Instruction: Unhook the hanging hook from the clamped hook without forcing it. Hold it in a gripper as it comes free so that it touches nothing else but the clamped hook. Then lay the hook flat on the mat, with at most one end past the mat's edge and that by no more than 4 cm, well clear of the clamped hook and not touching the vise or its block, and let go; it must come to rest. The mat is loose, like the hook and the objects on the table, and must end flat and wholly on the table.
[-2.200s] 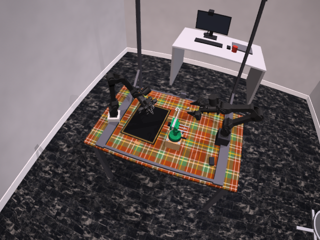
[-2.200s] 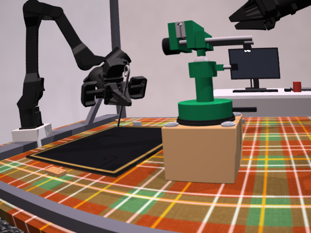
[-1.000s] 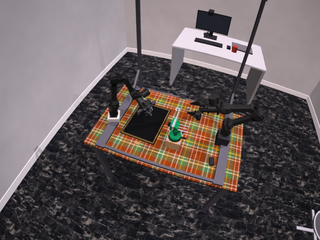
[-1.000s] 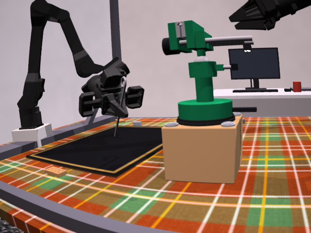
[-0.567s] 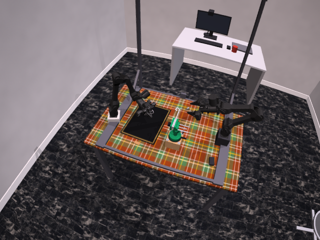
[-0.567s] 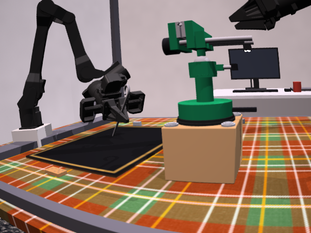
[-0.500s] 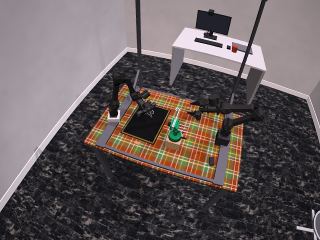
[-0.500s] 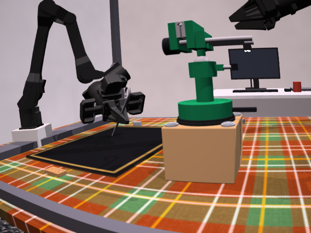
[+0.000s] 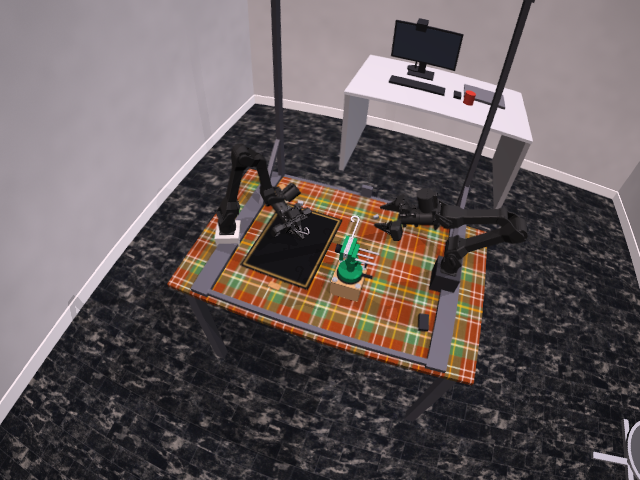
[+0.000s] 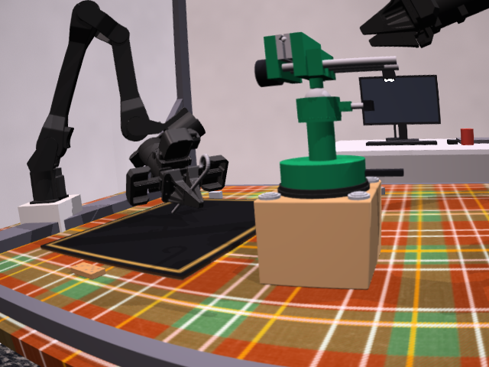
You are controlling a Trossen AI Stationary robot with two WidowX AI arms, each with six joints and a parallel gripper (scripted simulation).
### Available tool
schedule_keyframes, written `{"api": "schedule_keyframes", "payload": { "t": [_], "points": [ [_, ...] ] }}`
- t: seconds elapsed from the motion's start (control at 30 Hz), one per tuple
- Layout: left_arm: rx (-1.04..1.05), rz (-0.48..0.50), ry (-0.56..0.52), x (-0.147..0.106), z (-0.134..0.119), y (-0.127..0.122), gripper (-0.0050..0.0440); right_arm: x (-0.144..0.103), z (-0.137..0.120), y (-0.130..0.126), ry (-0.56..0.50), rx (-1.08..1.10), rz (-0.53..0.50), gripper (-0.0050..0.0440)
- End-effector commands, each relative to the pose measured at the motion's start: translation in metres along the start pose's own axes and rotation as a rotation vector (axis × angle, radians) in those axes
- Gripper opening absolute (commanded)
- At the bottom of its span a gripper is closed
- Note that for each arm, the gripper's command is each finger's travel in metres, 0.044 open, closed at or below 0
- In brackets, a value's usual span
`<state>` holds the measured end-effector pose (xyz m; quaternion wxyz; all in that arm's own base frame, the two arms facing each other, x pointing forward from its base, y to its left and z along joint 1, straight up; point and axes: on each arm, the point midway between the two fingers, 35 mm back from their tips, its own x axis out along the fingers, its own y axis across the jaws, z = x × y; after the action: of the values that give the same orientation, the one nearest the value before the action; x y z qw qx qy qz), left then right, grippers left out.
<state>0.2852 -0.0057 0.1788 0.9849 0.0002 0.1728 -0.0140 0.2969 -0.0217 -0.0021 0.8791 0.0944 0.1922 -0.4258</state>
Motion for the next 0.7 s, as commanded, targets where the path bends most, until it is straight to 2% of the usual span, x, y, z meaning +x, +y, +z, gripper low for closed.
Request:
{"api": "schedule_keyframes", "payload": {
  "t": [0.0, 0.67],
  "points": [
    [0.003, 0.002, -0.015, -0.001, 0.006, 0.0, 0.044, 0.002, -0.004, 0.001, 0.0, 0.012, 0.006, 0.0],
    [0.003, 0.002, -0.015, -0.001, 0.006, 0.0, 0.044, 0.007, -0.019, -0.002, 0.0, 0.011, 0.006, 0.0]
  ]
}}
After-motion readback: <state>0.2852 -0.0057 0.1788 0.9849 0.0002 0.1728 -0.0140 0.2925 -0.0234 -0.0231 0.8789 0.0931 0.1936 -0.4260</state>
